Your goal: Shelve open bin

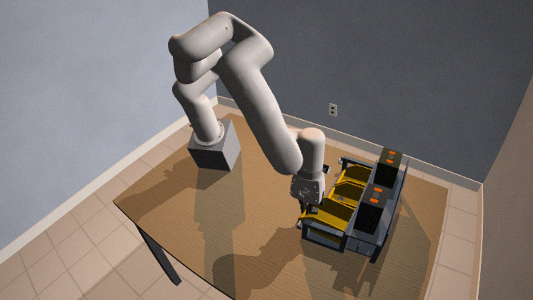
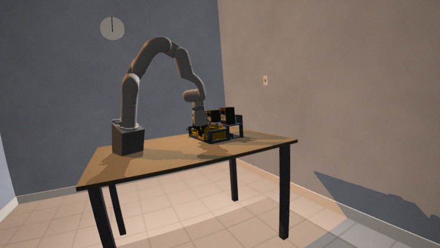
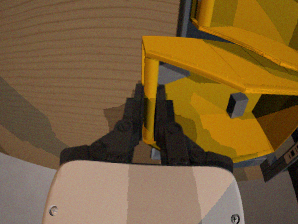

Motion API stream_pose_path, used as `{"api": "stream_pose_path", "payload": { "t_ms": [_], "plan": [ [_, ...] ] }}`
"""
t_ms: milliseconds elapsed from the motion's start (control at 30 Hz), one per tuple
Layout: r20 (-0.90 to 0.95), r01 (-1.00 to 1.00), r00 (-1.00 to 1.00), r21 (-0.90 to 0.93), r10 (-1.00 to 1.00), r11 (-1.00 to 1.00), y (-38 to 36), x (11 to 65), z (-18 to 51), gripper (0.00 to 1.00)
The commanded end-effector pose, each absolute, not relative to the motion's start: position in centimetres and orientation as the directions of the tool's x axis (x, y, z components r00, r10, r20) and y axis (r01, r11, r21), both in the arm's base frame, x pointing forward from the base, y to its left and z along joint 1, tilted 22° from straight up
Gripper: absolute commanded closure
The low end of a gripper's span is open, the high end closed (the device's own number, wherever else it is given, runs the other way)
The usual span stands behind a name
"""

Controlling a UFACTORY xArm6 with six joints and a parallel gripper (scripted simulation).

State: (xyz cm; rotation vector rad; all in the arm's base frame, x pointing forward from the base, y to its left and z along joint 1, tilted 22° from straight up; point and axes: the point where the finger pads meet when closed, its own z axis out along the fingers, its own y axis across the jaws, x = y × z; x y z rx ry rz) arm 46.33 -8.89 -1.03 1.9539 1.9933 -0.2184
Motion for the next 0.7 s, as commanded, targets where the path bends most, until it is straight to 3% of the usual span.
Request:
{"api": "stream_pose_path", "payload": {
  "t_ms": [0,667],
  "plan": [
    [-0.344,0.991,0.004,0.129,0.939,0.043,-8.9,46.4,-0.9,1.00],
    [-0.344,0.991,0.004,0.129,0.939,0.043,-8.8,47.6,-0.8,1.00]
  ]
}}
